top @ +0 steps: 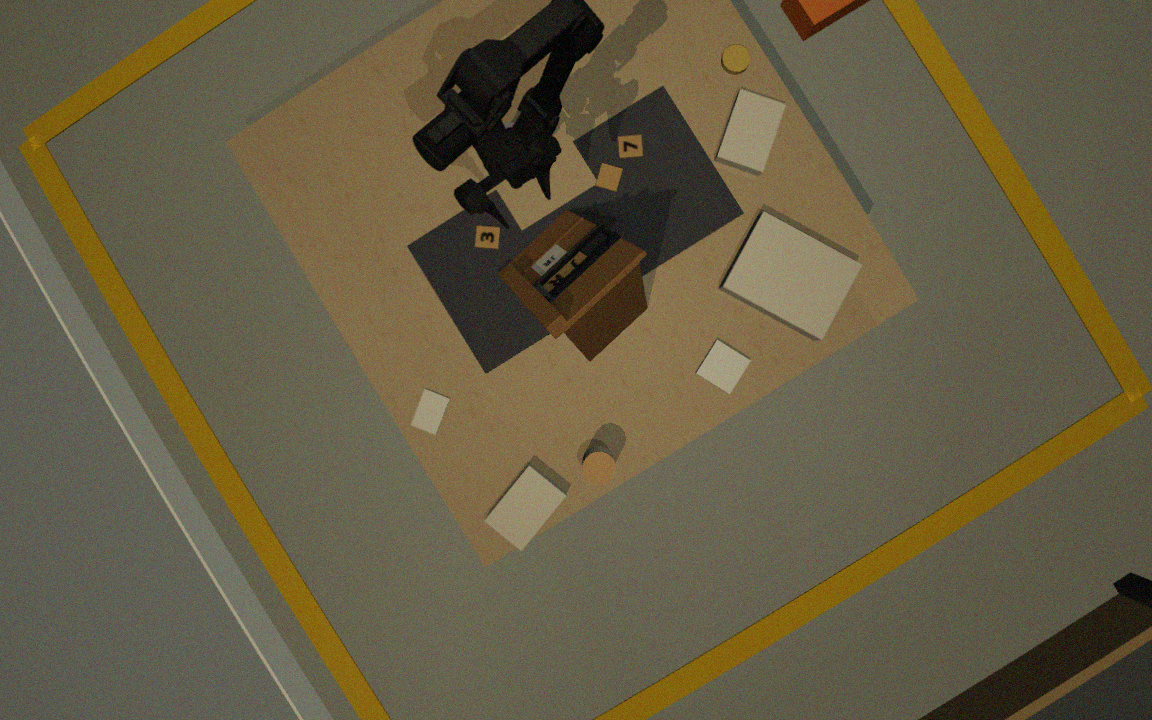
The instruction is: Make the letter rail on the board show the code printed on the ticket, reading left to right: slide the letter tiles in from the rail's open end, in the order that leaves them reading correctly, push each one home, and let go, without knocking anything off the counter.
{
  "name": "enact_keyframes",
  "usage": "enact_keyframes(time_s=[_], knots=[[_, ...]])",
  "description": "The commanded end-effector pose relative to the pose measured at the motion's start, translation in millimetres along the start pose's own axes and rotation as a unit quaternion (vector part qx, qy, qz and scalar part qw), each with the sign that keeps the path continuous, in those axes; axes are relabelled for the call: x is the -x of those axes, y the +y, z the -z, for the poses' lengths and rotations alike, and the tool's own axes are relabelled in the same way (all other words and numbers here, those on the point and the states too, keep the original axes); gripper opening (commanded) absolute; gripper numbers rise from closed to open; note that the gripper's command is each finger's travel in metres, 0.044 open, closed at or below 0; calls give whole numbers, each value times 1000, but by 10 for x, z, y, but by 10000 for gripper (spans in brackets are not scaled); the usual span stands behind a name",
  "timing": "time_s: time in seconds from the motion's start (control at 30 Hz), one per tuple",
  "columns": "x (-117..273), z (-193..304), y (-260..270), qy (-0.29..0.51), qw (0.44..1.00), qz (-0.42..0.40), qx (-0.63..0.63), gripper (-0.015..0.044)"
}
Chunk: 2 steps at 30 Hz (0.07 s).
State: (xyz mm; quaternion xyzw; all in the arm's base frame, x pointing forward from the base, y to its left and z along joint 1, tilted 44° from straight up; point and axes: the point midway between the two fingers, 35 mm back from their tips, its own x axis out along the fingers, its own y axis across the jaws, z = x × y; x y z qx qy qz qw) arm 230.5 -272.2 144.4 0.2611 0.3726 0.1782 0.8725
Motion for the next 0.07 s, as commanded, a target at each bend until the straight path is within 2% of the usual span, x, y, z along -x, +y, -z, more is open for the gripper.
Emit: enact_keyframes(time_s=[0.0, 0.03], knots=[[2, -7, 6, -3, 1000, -1, 2, 440], [2, -7, 6, -3, 1000, -1, 2, 440]])
